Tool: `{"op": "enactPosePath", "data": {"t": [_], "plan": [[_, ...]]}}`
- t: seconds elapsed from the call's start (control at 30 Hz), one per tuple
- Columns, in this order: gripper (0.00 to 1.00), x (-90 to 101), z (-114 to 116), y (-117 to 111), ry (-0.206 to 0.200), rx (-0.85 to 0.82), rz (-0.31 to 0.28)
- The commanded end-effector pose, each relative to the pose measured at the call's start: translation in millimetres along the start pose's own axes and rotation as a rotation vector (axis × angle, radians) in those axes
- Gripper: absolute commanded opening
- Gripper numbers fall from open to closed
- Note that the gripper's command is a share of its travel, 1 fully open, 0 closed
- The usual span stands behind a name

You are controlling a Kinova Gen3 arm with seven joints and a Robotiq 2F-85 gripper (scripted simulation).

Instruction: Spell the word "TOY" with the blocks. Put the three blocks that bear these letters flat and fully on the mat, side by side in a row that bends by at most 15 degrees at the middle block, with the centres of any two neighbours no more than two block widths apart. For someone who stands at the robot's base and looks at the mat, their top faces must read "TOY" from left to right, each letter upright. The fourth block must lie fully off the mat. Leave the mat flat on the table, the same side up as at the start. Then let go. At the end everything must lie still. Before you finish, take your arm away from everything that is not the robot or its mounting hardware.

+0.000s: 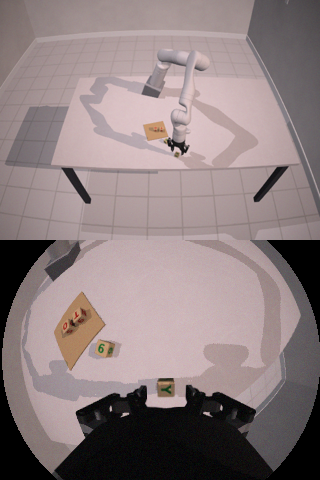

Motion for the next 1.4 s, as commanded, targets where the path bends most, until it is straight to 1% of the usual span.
{"op": "enactPosePath", "data": {"t": [0.0,0.13,0.6,1.33,1.37], "plan": [[0.62,-1.6,0.1,0.4,0.000,0.000,-0.001],[0.62,-4.4,0.1,0.4,0.000,0.000,-0.001],[0.62,-28.4,0.1,0.4,0.000,0.000,-0.001],[0.62,-30.4,0.1,0.4,0.000,0.000,-0.001],[0.41,-30.4,0.1,0.4,0.000,0.000,-0.001]]}}
Point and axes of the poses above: the point where the finger pads meet when closed, its own x axis back along the fingers, its own z axis across the jaws, y = z × x, the point moved 1 cm from there along x, back along the fingers, and after that the axes turned 10 degrees about -x, right-handed, at the moved point
